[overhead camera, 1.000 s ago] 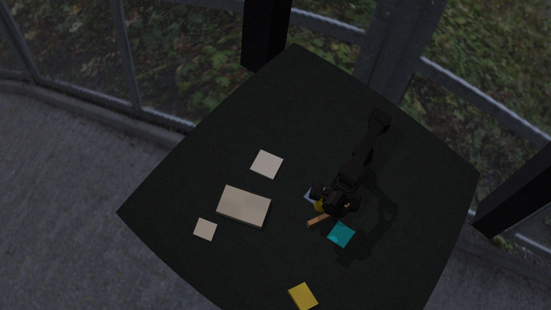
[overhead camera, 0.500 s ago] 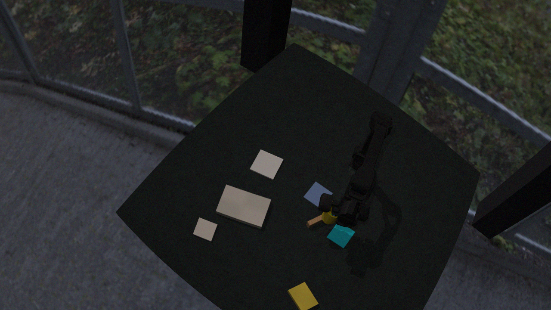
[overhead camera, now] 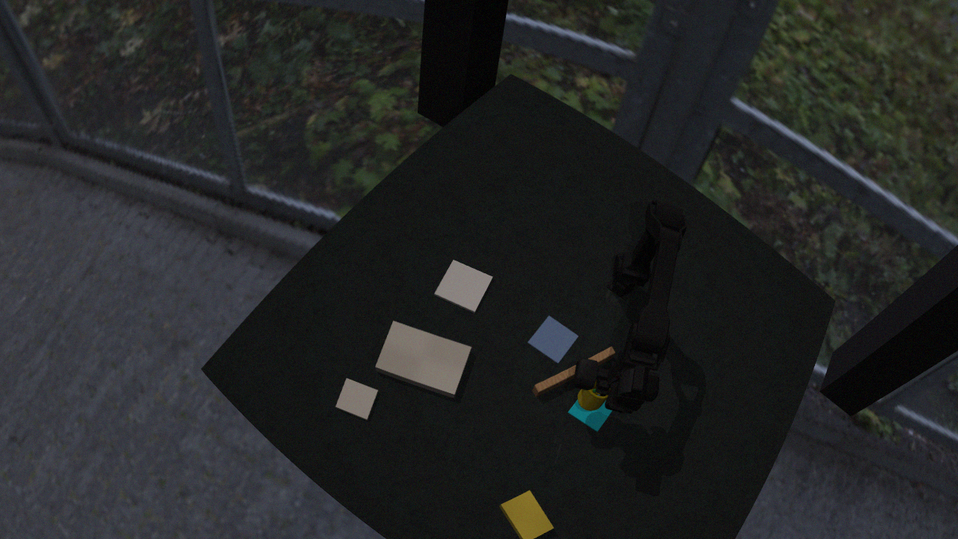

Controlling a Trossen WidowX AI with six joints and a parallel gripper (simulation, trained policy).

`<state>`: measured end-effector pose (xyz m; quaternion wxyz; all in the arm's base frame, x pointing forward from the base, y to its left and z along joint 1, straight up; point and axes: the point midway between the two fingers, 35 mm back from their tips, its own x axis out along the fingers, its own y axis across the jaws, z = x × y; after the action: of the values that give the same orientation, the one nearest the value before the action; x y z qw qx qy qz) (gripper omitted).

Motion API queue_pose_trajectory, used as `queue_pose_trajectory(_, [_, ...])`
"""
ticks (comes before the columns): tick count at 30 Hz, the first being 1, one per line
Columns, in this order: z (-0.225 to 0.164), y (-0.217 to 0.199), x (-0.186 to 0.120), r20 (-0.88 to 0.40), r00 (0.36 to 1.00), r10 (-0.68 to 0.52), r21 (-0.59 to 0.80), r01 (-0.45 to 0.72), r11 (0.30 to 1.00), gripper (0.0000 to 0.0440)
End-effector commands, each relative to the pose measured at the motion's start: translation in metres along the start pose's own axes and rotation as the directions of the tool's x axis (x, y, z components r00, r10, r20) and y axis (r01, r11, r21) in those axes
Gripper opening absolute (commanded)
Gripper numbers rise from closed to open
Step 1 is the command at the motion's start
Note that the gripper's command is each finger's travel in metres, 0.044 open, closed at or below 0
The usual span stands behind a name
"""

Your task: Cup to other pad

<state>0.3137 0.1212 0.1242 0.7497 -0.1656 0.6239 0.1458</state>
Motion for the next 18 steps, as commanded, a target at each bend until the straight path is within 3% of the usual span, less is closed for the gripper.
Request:
queue_pose_trajectory(1, [0.004, 0.011, 0.009, 0.003, 1.0, -0.002, -0.002, 0.002, 1.0, 0.0])
queue_pose_trajectory(12, [0.0, 0.028, 0.039, -0.003, 1.0, -0.01, 0.011, 0.01, 1.0, 0.0])
queue_pose_trajectory(18, [-0.007, 0.028, 0.053, -0.009, 1.0, -0.018, 0.018, 0.019, 1.0, 0.0025])
